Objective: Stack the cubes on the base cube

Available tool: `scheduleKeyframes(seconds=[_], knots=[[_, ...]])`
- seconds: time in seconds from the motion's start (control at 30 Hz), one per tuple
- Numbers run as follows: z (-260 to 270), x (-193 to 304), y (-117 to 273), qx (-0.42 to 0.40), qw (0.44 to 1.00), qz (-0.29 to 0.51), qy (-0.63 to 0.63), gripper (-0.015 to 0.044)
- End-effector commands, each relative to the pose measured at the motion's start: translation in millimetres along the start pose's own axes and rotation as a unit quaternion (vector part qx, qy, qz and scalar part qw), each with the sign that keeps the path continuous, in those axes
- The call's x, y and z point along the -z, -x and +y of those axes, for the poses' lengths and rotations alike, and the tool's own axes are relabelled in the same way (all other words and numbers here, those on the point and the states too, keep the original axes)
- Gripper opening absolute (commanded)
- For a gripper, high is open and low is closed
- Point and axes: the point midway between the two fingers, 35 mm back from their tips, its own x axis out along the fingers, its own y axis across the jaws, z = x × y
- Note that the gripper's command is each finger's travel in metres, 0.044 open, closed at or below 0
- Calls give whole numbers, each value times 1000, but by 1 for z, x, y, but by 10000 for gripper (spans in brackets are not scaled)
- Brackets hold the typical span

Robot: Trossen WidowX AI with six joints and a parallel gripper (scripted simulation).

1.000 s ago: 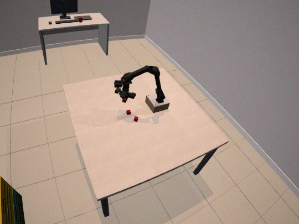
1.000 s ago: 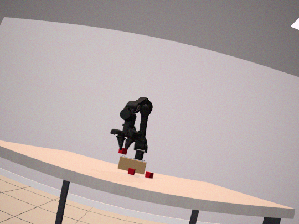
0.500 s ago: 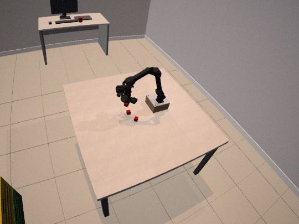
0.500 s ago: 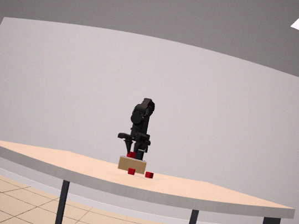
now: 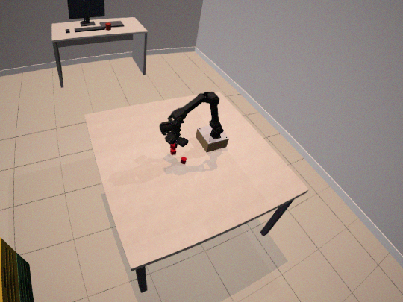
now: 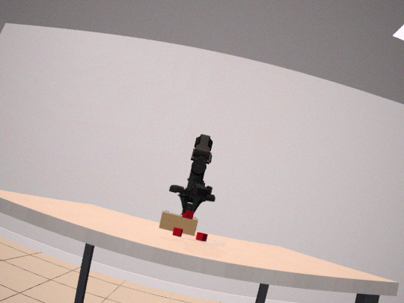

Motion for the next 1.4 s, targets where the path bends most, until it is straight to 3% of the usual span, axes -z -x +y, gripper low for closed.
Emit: scheduleKeyframes(seconds=[0.0, 0.77, 1.37], knots=[[13, -1, -5, -1, 1000, 3, -22, 105], [82, -9, -19, -4, 990, 3, -143, 105], [84, -9, -30, -4, 989, 3, -148, 105]])
